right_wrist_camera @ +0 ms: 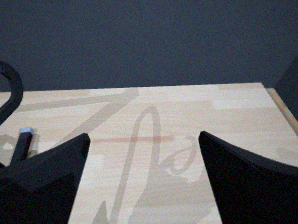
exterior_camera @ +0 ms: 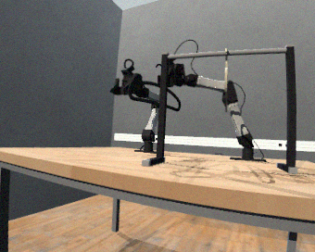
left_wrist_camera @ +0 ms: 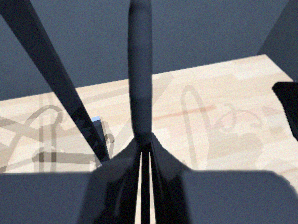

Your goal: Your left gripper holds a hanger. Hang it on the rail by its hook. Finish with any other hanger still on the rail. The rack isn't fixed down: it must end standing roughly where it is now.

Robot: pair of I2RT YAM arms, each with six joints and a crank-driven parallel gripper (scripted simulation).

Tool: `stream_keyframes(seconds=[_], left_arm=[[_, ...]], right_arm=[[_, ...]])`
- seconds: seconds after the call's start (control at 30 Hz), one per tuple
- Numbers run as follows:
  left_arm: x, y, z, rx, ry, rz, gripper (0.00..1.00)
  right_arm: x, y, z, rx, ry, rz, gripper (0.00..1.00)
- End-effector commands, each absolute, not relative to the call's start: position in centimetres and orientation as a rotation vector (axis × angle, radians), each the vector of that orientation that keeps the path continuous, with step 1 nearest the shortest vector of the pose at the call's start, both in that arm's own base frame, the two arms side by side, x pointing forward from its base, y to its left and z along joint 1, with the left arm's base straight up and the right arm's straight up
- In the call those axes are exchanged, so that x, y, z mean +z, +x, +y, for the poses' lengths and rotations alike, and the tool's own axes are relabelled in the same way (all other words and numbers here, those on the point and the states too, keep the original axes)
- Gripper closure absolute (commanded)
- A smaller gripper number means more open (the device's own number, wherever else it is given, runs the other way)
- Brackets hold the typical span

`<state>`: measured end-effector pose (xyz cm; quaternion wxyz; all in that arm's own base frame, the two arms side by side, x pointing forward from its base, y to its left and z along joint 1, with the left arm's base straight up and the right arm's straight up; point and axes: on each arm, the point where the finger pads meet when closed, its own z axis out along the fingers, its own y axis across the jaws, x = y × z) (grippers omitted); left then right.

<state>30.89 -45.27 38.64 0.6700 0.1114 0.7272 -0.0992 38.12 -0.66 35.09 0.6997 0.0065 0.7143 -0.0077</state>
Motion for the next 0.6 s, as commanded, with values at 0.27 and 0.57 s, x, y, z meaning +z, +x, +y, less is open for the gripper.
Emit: stream_keyframes(seconds=[0.27, 0.57], left_arm=[[39.62, 30.8, -44.98, -0.24, 0.233, 1.627, 1.0], [40.13, 30.74, -44.81, -0.248, 0.225, 1.622, 0.99]], right_arm=[[35.54, 38.04, -0.69, -0.02, 0.014, 1.58, 0.0], [35.54, 38.04, -0.69, -0.02, 0.014, 1.58, 0.0]])
